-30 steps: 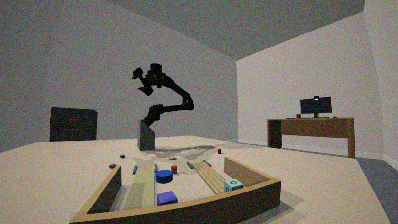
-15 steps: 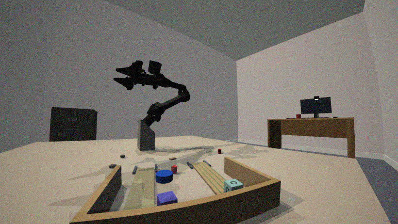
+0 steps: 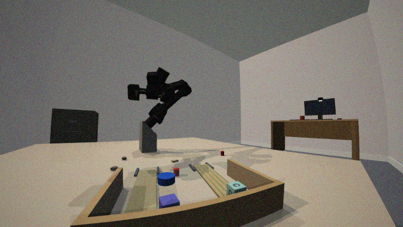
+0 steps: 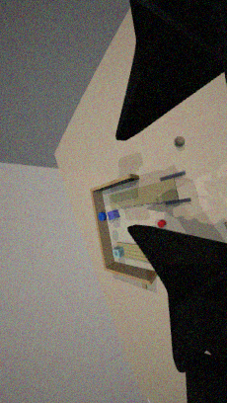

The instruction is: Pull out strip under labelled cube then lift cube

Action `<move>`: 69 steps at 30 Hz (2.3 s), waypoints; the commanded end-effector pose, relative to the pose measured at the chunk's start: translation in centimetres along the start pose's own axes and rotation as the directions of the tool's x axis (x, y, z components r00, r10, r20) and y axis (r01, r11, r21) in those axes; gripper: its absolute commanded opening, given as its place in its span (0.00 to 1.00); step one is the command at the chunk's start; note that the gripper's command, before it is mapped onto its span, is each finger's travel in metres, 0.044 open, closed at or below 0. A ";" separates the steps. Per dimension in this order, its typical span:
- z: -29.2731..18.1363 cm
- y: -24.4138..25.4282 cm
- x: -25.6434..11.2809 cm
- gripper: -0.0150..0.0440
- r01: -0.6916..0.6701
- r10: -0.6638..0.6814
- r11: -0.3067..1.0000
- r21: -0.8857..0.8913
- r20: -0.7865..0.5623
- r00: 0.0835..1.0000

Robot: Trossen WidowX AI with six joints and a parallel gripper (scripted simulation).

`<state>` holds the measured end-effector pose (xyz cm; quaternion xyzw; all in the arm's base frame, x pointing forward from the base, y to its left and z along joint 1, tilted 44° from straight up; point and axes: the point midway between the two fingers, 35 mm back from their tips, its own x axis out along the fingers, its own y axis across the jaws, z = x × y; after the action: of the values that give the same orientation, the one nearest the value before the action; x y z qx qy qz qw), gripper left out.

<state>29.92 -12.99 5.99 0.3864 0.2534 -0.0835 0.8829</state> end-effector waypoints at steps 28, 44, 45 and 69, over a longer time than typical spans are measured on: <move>-4.1 7.0 3.8 0.71 -0.325 0.293 0.943 -0.070 -0.287 0.912; -8.6 16.7 10.5 0.25 -0.154 0.125 0.987 0.038 -0.785 0.607; -9.2 17.4 10.5 0.25 -0.139 0.108 0.990 0.033 -0.809 0.578; -13.2 20.6 11.0 0.25 -0.075 0.032 0.997 -0.001 -0.897 0.440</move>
<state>41.41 10.97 6.42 0.3628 0.6684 0.1693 0.6269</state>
